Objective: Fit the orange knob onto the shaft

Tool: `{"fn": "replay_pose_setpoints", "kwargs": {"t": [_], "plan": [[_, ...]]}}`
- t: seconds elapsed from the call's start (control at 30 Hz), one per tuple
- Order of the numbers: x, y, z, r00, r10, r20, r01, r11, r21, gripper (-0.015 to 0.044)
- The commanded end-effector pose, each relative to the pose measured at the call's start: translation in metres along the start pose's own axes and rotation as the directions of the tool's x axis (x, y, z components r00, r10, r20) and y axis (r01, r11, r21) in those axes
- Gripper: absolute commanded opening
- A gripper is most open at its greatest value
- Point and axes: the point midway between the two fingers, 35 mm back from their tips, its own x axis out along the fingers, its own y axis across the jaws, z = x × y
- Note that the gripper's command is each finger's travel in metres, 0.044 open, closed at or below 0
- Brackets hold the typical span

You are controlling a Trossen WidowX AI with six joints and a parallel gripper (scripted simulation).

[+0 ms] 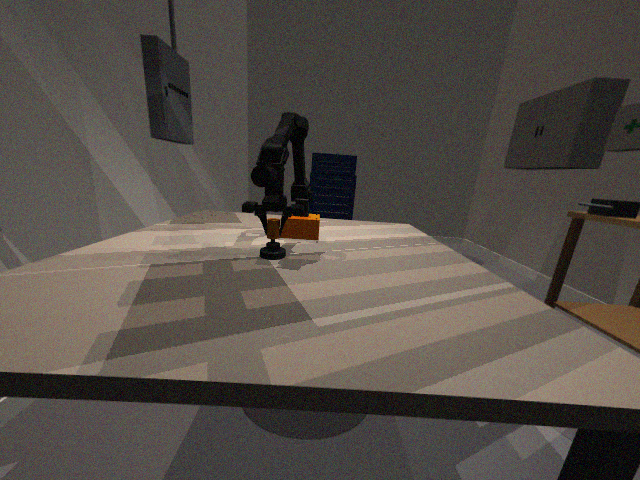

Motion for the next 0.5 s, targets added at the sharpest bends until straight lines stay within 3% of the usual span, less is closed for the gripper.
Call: {"fn": "replay_pose_setpoints", "kwargs": {"t": [0.0,0.47], "plan": [[0.0003,-0.0010,0.0009,1.000,-0.002,0.001,0.002,1.000,-0.001,0.0000],[0.0031,0.0002,-0.0011,1.000,-0.002,0.001,0.002,1.000,-0.001,0.0000]]}}
